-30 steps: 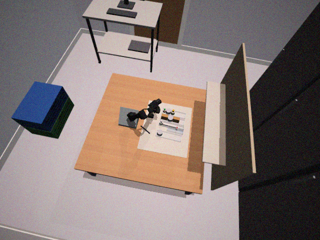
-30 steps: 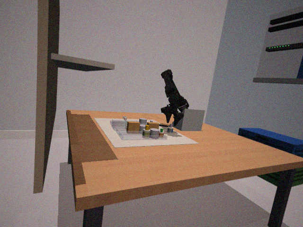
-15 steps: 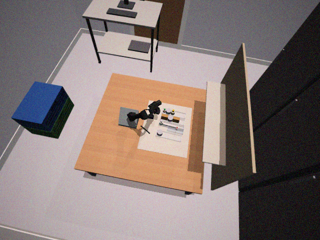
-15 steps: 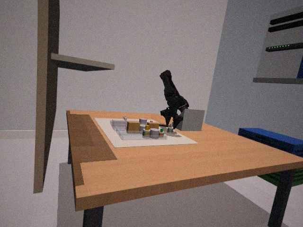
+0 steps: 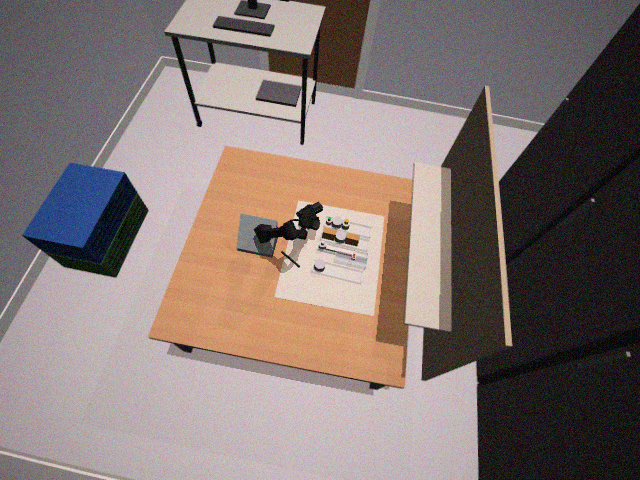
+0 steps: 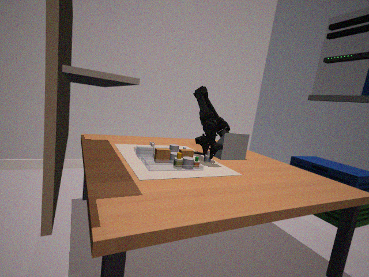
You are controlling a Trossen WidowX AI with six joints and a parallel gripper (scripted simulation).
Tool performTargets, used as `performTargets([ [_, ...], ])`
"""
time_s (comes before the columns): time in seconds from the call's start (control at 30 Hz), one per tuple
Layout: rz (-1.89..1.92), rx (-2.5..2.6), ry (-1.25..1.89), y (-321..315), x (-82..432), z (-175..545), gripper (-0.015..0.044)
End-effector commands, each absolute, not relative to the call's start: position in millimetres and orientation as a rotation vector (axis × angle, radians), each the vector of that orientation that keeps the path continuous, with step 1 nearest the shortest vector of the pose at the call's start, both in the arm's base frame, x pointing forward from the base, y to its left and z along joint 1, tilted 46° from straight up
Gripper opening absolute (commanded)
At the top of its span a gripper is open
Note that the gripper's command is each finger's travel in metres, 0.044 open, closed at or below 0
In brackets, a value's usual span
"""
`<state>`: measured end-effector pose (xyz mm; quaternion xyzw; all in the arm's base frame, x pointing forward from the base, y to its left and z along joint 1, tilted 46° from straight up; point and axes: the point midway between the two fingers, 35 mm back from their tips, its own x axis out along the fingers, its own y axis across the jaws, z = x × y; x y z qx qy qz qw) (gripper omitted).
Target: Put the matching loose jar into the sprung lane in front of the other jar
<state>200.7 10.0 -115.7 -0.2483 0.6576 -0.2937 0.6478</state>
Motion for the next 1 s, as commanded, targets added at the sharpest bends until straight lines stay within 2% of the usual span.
performTargets([
  [0.0, -0.667, -0.575, 1.500, 8, 199, -116, 0.0204],
  [0.03, -0.667, -0.575, 1.500, 8, 199, -116, 0.0177],
  [0.23, -0.667, -0.575, 1.500, 8, 199, -116, 0.0138],
  [0.4, -0.664, -0.574, 1.500, 20, 204, -105, 0.0006],
  [0.8, -0.663, -0.573, 1.502, 76, 210, -41, 0.0000],
  [0.97, -0.664, -0.572, 1.501, 79, 210, -37, 0.0000],
])
